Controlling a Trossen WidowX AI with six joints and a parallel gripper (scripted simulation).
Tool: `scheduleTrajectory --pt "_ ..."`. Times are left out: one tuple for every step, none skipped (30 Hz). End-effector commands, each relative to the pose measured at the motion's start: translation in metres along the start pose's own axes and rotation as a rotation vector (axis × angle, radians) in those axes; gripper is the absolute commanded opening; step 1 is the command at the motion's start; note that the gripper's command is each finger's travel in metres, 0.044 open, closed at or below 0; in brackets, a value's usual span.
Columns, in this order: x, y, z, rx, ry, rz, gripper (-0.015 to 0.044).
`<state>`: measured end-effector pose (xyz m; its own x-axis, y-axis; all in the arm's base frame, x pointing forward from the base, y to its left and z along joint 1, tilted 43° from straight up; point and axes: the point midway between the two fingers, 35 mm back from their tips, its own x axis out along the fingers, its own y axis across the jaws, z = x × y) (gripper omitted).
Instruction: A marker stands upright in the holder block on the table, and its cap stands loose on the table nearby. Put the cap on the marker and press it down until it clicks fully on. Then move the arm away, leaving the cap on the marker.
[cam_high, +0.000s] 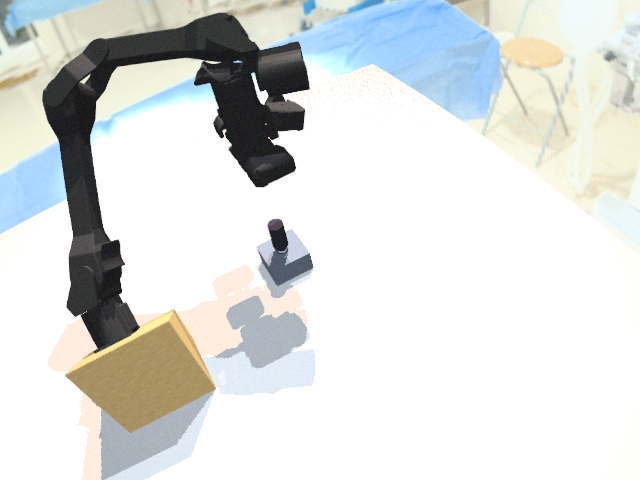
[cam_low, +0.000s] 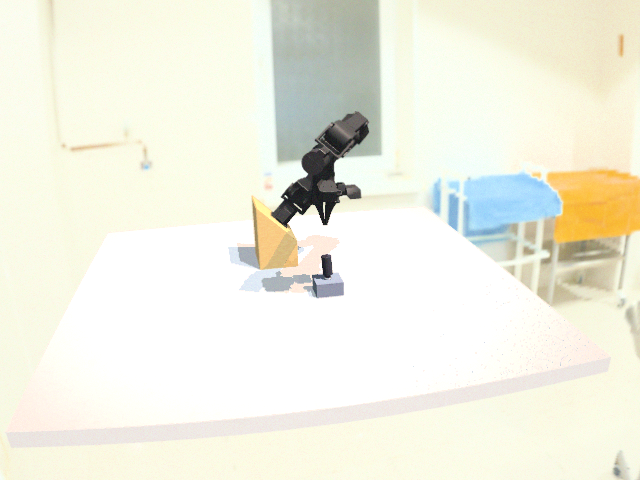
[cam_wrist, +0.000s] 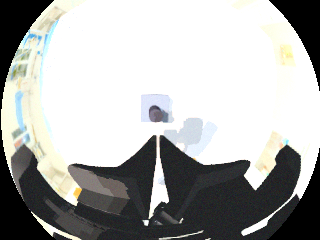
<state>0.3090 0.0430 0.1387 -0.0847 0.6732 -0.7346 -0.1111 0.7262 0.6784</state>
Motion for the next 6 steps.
scheduleTrajectory --pt "-0.004 -0.0007 -0.0007 -0.003 0.006 -0.003 0.0079" --pt "-0.004 -0.0007 -0.0007 -0.003 0.006 -0.003 0.0105" --pt "-0.004 -0.0007 -0.0007 -0.003 0.006 -0.003 0.0131" --pt "-0.004 -0.0007 -0.0007 -0.003 0.006 -0.003 0.0157" --pt "-0.004 -0.0007 -0.0007 -0.003 0.006 -0.003 0.0184" --pt "-0.004 -0.0007 -0.0007 -0.003 0.006 -0.003 0.021"
